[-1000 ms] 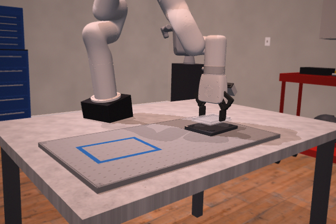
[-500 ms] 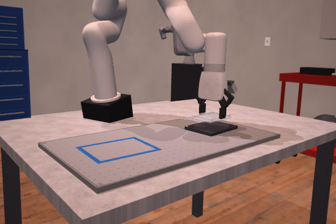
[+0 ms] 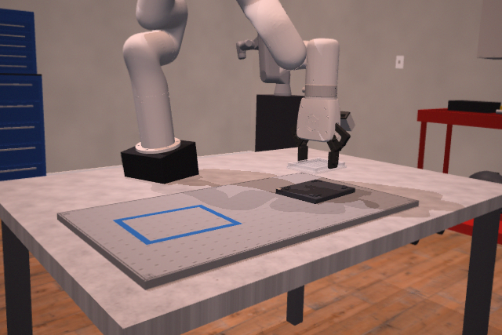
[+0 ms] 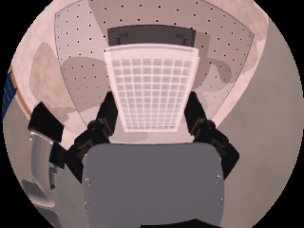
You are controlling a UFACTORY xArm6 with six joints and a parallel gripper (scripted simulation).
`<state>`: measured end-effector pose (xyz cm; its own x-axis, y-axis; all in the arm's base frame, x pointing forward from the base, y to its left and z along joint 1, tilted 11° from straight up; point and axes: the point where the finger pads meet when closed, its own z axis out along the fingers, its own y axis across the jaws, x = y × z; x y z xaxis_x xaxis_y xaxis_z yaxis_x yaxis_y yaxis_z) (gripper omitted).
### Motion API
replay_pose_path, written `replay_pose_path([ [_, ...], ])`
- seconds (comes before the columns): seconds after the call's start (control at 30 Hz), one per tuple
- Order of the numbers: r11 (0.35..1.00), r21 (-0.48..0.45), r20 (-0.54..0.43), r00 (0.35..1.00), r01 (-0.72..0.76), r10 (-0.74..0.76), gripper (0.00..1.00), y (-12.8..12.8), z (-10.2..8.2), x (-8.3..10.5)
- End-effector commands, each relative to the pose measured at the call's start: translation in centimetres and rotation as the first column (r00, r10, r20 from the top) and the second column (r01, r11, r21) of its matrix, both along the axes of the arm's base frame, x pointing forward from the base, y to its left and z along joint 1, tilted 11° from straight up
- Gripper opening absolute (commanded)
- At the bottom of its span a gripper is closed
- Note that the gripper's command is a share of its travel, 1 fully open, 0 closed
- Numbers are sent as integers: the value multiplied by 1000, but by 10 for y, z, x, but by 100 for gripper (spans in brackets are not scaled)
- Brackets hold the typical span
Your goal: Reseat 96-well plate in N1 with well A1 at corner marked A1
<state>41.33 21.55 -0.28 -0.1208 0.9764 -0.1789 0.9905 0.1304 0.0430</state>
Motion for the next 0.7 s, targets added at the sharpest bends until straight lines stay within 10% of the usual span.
replay_pose_path([
  [0.0,1000,3,4,1000,-1,0,0,2,7,1],
  [0.67,1000,3,4,1000,0,0,0,6,32,-1],
])
